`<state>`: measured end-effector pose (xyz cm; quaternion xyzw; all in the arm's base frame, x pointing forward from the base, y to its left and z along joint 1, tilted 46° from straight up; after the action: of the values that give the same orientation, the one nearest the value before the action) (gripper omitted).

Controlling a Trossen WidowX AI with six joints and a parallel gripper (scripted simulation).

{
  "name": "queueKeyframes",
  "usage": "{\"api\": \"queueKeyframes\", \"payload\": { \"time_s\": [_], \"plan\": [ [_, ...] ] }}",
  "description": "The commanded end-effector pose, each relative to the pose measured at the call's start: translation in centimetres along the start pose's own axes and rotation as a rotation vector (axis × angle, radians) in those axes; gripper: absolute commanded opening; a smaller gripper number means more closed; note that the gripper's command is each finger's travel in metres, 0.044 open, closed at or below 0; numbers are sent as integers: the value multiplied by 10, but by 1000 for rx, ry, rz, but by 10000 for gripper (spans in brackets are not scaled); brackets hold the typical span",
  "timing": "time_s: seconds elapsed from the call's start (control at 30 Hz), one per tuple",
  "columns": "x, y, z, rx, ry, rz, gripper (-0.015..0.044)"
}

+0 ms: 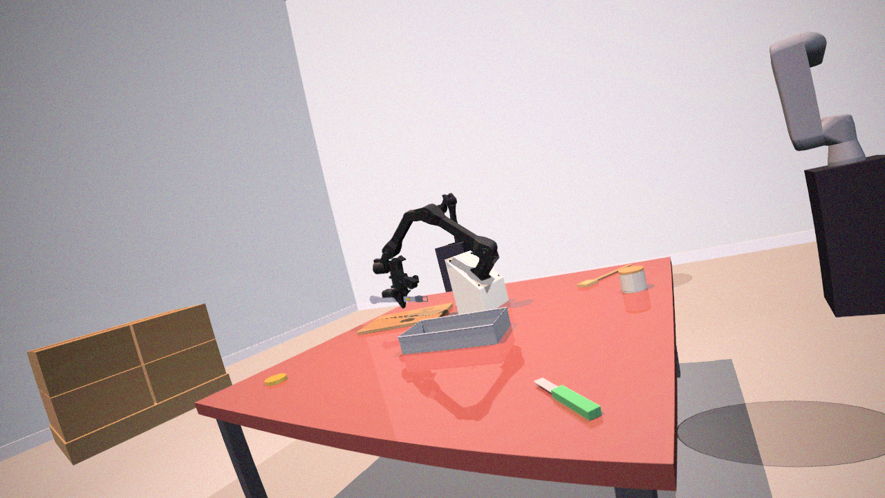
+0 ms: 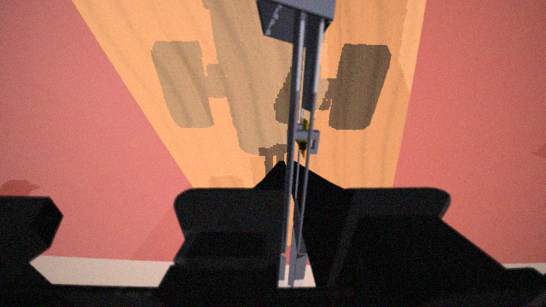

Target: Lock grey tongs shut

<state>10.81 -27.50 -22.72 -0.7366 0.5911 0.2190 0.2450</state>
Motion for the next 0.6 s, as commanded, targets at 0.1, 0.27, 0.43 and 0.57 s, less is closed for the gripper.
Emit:
{"api": "queueKeyframes", "payload": {
  "time_s": [0.1,0.27,0.43,0.57],
  "plan": [
    [-2,0,9,2,1,7,-150],
    [-3,0,11,-1,-6,3,-124],
    [-3,0,11,-1,-6,3,7],
    [-3,0,11,-1,-6,3,113]
  ]
}}
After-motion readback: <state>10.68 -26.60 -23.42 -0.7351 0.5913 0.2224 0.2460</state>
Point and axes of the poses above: the point midway between the two fingers, 35 mm back from their tips, its own z axis out along the fingers, its own y axis across the jaws, x = y × z, the point moved 8 cm from there along -z, back along the fingers
